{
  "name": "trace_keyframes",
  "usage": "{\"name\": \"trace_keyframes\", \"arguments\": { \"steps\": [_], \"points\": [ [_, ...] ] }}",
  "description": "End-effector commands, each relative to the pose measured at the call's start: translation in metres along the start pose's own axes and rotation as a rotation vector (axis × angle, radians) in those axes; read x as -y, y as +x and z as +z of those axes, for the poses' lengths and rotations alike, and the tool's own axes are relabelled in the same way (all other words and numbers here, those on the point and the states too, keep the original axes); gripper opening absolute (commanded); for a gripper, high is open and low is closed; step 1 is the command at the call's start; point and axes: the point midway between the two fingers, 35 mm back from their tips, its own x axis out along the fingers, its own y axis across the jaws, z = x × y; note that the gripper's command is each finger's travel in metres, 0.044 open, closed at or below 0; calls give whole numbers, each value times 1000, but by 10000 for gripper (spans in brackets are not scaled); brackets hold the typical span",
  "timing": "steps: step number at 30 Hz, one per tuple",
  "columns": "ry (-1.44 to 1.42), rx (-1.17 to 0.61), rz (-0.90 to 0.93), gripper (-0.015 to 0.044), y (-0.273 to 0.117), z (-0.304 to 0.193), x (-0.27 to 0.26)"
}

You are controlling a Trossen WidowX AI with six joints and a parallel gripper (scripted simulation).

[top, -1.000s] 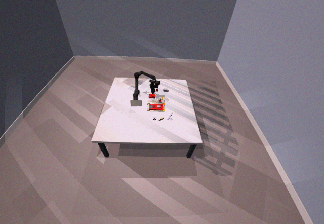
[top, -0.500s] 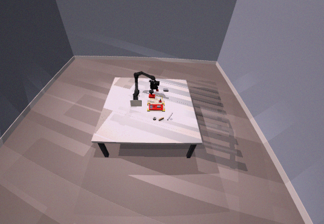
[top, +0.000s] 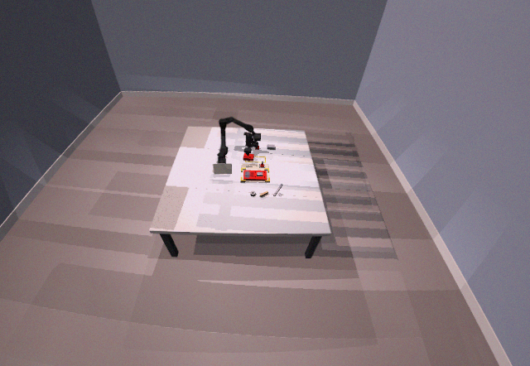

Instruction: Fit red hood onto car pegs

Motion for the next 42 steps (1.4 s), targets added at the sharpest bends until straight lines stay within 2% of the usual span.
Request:
{"name": "trace_keyframes", "arguments": {
  "steps": [1, 42],
  "points": [
    [1, -3, 4, 440, 4, -1, -1],
    [1, -4, 7, 440, 38, -1, -1]
  ]
}}
